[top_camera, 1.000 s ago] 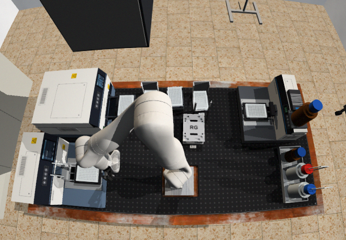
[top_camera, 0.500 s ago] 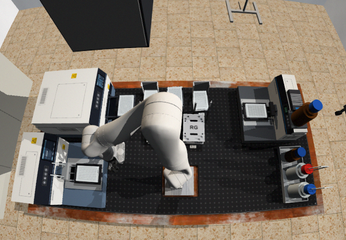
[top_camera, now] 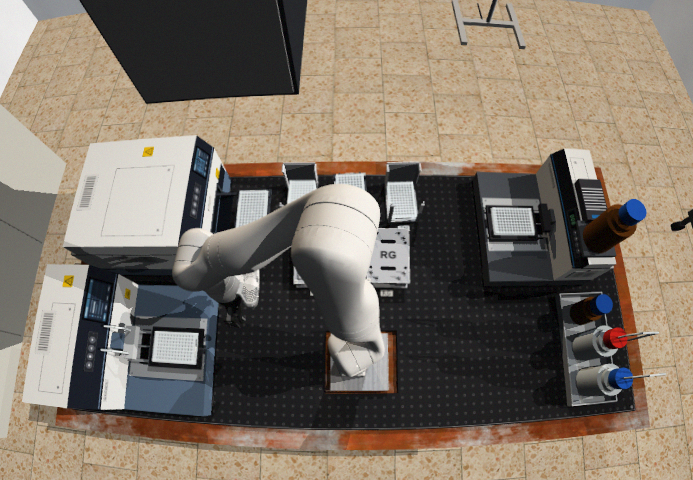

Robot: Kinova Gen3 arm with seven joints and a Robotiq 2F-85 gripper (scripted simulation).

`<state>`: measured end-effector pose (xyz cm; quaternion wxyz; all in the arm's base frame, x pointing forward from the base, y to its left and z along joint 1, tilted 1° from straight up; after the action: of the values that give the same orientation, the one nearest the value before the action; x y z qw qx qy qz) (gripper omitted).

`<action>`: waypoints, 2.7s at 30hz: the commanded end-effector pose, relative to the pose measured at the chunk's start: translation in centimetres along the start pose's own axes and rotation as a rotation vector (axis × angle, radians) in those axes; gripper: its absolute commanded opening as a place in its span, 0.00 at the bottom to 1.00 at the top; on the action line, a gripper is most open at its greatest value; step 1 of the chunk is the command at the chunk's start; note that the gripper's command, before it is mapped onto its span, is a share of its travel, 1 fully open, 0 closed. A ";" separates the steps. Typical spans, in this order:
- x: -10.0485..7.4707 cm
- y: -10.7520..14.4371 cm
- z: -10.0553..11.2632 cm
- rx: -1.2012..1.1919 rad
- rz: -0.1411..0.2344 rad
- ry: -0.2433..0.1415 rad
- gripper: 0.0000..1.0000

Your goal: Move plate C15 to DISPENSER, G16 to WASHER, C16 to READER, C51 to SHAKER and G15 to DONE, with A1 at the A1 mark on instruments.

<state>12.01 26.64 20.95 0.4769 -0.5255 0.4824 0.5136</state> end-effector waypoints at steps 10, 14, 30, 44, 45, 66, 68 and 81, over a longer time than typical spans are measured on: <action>0.0 -3.3 -1.5 0.000 0.000 -0.002 1.00; 0.0 -4.5 -2.1 0.000 0.000 -0.002 1.00; 0.0 -7.1 -5.8 0.000 0.000 -0.002 1.00; 0.0 -8.6 -9.2 0.000 0.000 -0.002 1.00; 0.0 -8.7 -9.5 0.000 0.000 -0.002 1.00; 0.0 -11.0 -15.3 0.000 0.000 -0.002 1.00; 0.0 -11.2 -15.9 0.000 0.000 -0.002 1.00; 0.0 -12.6 -19.4 0.000 0.000 -0.002 1.00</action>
<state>25.65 9.16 21.33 0.4768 -0.5253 0.4825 0.5138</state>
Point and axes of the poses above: the point where the finger pads meet when closed, its own x axis out along the fingers, its own y axis across the jaws, z = x × y, the point moved 2 cm from there along -x, back along the fingers, and after that the axes turned 4 degrees about -x, right-handed, at the moved point
